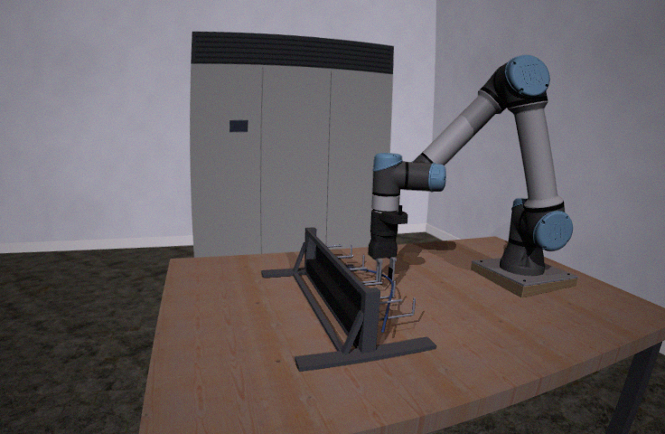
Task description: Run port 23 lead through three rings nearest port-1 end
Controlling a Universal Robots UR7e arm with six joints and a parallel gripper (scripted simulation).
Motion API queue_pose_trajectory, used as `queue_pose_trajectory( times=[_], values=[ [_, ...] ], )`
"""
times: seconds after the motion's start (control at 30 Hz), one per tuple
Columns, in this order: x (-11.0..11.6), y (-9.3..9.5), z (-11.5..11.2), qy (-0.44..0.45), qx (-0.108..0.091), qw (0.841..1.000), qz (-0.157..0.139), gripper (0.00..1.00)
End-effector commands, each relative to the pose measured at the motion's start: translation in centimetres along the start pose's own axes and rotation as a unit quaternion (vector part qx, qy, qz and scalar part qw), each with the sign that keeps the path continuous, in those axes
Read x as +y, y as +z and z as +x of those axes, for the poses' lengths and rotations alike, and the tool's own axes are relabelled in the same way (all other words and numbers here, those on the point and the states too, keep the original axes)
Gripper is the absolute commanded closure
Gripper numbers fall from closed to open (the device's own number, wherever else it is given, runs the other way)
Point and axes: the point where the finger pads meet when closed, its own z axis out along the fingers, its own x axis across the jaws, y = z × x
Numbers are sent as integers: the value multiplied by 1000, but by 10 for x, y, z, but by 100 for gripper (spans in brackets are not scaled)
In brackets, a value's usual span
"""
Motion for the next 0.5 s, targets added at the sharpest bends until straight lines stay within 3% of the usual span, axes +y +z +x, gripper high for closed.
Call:
queue_pose_trajectory(
  times=[0.0,0.07,0.1,0.47],
  values=[
    [0,-1,0,0,1,1000,0,33],
    [0,-1,0,0,1,1000,0,33],
    [0,-1,0,0,1,1000,0,100],
    [0,-1,0,0,1,1000,0,100]
  ],
)
